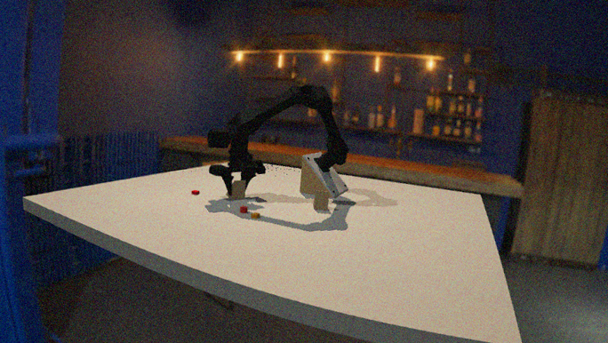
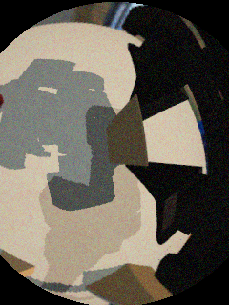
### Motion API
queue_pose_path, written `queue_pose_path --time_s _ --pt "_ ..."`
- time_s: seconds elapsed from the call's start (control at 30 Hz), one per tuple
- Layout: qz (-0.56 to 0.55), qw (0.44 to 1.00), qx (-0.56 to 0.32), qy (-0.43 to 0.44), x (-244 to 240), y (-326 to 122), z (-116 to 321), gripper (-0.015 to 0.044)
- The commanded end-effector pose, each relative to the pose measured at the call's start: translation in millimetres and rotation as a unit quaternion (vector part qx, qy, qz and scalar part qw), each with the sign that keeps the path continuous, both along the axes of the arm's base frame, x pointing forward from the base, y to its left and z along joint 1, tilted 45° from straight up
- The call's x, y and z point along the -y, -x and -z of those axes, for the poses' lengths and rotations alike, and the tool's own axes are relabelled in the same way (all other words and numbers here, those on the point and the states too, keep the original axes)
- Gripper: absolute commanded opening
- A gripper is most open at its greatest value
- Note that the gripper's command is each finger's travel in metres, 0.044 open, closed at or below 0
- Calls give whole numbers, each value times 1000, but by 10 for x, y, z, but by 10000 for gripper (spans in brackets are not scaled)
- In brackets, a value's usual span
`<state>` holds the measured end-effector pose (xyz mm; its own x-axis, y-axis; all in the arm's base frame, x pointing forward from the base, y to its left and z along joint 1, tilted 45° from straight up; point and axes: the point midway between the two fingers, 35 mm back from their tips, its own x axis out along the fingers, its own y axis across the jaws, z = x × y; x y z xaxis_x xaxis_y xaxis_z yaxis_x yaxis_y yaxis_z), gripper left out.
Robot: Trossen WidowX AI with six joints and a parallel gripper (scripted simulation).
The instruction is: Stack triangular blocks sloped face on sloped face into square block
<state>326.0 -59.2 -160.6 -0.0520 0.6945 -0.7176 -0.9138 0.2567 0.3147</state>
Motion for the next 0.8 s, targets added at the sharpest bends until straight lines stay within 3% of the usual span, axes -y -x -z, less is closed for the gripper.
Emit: queue_pose_path --time_s 0.0,0.13,0.3,0.77 --pt "3 1000 0 -2 -8 -3 0 157" --pt "3 1000 0 -2 -8 -3 0 131" --pt "2 1000 0 -2 13 -6 -19 0" --pt "0 1000 0 1 213 -16 -213 0"
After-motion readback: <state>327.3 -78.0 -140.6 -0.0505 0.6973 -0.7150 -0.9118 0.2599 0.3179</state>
